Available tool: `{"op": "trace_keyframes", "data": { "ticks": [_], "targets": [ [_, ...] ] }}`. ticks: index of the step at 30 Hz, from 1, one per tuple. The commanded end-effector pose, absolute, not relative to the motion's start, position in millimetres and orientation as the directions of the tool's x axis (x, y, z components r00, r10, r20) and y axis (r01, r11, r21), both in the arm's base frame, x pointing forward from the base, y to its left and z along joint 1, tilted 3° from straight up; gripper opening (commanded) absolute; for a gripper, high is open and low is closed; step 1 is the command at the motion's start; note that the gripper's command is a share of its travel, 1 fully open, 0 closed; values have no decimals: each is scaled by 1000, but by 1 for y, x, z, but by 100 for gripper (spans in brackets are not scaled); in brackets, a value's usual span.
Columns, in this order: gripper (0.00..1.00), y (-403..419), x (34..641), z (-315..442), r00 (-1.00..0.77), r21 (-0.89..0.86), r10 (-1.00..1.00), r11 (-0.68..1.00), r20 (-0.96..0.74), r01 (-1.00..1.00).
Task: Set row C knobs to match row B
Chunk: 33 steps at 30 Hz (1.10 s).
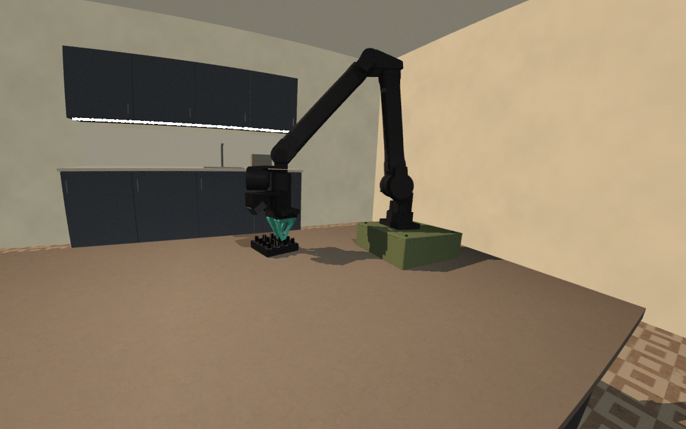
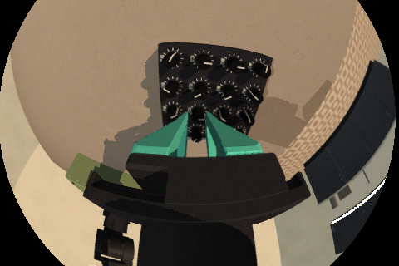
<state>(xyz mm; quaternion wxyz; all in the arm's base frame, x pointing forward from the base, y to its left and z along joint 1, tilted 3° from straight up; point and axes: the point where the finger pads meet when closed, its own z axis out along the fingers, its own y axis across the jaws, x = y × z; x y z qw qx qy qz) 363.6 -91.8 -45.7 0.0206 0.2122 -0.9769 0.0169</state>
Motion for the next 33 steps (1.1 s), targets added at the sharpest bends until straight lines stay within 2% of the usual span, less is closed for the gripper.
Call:
{"op": "trace_keyframes", "data": {
  "ticks": [1, 20, 33],
  "targets": [
    [19, -94, 383, -40, -903, -49, -429, 902, 12, -429],
    [19, -94, 384, -39, -904, -51, -428, 902, 9, -428],
    [19, -91, 391, 4, -906, -63, -423, 904, -9, -422]
  ]
}}
